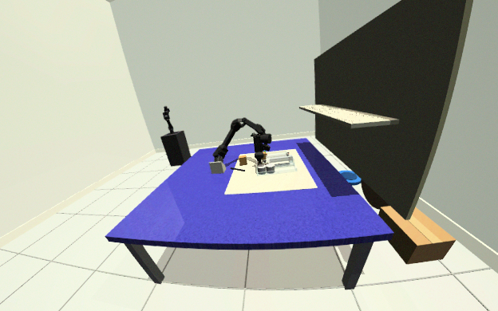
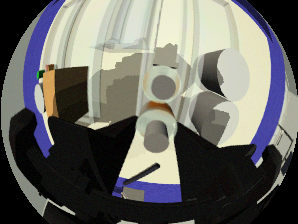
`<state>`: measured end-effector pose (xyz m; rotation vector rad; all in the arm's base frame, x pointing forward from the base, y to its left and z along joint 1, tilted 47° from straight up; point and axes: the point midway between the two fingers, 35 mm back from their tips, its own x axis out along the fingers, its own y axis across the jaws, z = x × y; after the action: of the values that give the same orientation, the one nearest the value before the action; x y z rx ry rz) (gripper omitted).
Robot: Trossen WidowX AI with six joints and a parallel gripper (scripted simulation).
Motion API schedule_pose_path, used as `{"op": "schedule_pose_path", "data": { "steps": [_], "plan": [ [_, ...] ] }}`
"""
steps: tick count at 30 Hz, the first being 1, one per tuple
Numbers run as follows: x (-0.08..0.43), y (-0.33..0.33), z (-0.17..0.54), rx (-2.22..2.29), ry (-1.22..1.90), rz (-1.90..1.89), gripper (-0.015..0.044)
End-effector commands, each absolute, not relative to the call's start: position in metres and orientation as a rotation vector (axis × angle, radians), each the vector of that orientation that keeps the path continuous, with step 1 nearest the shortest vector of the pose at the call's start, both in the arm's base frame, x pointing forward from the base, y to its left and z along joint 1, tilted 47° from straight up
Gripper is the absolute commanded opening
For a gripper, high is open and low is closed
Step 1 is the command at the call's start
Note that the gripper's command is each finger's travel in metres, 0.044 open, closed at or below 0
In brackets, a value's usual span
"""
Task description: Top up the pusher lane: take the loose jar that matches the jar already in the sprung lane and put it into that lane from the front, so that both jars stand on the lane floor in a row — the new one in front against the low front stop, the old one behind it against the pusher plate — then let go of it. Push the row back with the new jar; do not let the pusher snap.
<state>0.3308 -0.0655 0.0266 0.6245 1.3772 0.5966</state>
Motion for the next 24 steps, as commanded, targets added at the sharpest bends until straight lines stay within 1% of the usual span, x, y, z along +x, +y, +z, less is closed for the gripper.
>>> {"op": "schedule_pose_path", "data": {
  "steps": [1, 24],
  "plan": [
    [0.3355, -0.0627, 0.0272, 0.625, 1.357, 0.604, 0.0000],
    [0.3353, -0.0572, 0.0219, 0.625, 1.357, 0.605, 0.0000]
  ]
}}
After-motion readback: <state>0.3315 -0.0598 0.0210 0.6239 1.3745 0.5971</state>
